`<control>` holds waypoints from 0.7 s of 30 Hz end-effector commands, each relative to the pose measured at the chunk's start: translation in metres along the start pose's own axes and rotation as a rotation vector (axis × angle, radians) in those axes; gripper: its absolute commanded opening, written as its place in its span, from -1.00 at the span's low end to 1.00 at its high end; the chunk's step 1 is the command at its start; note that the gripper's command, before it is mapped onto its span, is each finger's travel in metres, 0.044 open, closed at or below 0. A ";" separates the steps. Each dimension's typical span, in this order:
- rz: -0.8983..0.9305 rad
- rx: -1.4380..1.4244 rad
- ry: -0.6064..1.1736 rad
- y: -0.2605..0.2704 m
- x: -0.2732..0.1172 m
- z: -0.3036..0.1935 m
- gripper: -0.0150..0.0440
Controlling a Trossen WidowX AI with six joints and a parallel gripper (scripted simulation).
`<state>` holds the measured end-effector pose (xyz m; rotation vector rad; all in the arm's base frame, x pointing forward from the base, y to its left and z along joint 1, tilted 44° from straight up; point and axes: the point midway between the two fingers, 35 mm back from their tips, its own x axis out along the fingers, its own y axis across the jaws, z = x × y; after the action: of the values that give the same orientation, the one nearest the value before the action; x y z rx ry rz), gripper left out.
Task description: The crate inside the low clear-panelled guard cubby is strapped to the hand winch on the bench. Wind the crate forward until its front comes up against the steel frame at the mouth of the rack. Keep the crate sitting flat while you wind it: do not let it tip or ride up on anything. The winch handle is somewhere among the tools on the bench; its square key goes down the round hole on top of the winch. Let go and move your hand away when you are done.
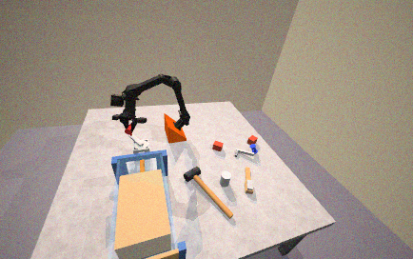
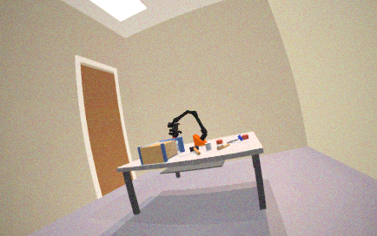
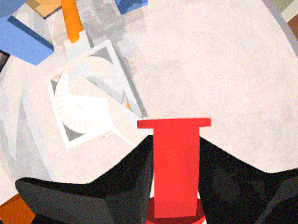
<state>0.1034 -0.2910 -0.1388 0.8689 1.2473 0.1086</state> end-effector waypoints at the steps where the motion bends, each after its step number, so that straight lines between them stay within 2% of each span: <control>1: -0.008 -0.014 -0.008 -0.006 0.006 0.010 -0.49; 21: -0.008 -0.016 -0.010 -0.015 0.018 0.037 -0.49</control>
<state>0.1246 -0.3076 -0.1543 0.8689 1.2539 0.1031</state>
